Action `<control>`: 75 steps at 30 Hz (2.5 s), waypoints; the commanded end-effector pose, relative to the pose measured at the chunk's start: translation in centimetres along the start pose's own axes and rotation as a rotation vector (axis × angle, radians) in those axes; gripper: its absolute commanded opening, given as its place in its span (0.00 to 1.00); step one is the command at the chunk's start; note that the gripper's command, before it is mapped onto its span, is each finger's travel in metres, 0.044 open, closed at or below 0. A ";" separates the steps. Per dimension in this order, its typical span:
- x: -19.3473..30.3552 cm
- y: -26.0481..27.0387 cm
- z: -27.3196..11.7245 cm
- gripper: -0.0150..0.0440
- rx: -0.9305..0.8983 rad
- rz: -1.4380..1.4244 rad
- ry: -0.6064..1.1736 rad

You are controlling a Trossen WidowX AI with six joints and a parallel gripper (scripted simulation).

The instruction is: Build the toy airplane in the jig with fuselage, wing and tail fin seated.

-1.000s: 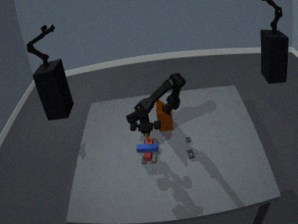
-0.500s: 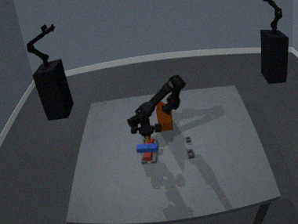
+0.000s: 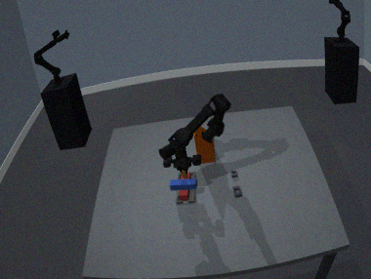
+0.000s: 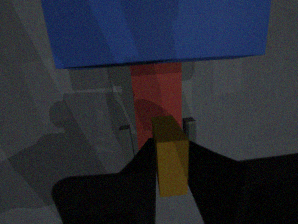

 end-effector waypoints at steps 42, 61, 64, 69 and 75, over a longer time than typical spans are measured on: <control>0.1 0.0 0.2 0.69 -0.001 -0.001 -0.001; -0.3 -0.2 -9.2 0.69 0.003 0.004 0.003; -0.3 -0.2 -9.2 0.69 0.003 0.004 0.003; -0.4 -0.1 -9.2 0.69 0.003 0.004 0.003; -0.4 -0.1 -9.2 0.69 0.003 0.004 0.003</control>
Point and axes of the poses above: the point midway between the two fingers, 35 mm back from their tips, its own z axis out along the fingers, its own y axis across the jaws, x = y × z, the point moved 3 cm from there along -z, back along the fingers, and after that the axes turned 10 degrees about z, right-handed, at the moved point
